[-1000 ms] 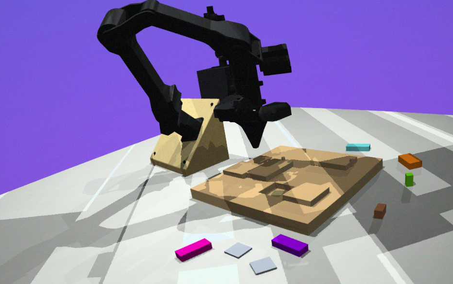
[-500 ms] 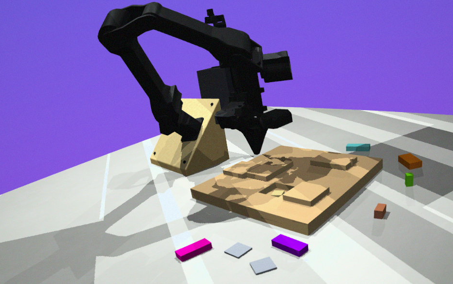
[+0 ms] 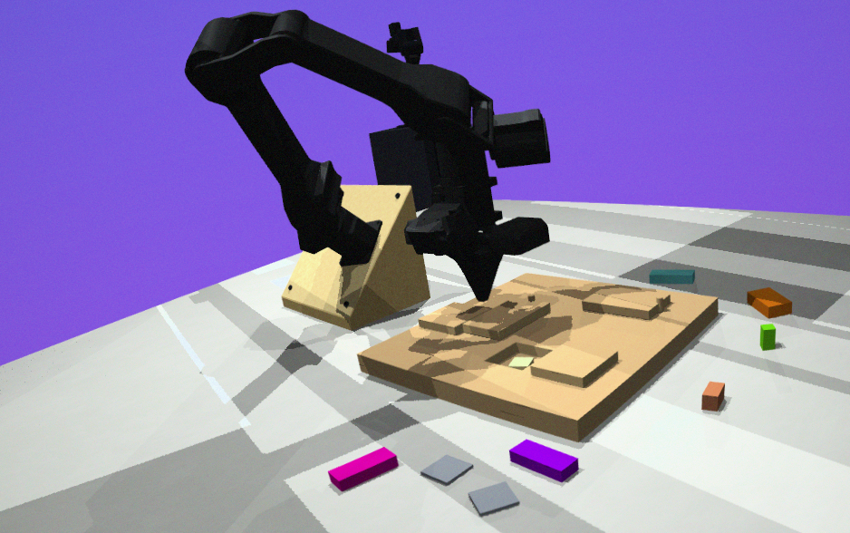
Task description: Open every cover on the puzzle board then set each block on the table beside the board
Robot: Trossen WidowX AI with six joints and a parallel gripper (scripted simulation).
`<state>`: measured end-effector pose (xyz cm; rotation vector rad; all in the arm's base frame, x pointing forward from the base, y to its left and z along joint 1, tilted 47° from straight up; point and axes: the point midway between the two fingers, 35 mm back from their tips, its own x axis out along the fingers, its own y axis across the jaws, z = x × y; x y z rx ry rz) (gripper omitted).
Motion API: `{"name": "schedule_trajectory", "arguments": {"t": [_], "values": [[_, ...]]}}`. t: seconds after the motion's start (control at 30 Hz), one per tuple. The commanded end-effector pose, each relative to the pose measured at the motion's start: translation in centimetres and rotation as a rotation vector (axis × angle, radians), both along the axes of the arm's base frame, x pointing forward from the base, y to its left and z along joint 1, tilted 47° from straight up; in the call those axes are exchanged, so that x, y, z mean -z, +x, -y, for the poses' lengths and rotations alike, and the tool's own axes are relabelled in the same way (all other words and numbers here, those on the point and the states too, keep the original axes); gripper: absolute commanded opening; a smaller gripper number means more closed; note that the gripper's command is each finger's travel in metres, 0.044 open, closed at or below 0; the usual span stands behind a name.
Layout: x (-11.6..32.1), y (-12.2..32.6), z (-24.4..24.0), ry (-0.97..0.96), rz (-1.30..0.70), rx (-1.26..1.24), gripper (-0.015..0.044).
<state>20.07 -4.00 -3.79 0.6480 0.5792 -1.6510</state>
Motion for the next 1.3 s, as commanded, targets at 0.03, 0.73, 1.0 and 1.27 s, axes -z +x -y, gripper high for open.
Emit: {"name": "schedule_trajectory", "arguments": {"t": [0.03, 0.73, 1.0, 1.27], "values": [[0.3, -0.2, 0.4, -0.004, -0.005, -0.005, 0.0], [-0.8, 0.0, 1.6, 0.001, -0.005, -0.006, 0.0], [-1.4, 0.0, 2.1, 0.003, -0.005, -0.007, 0.0], [-1.9, 0.0, 2.7, 0.004, -0.004, -0.007, 0.0]]}}
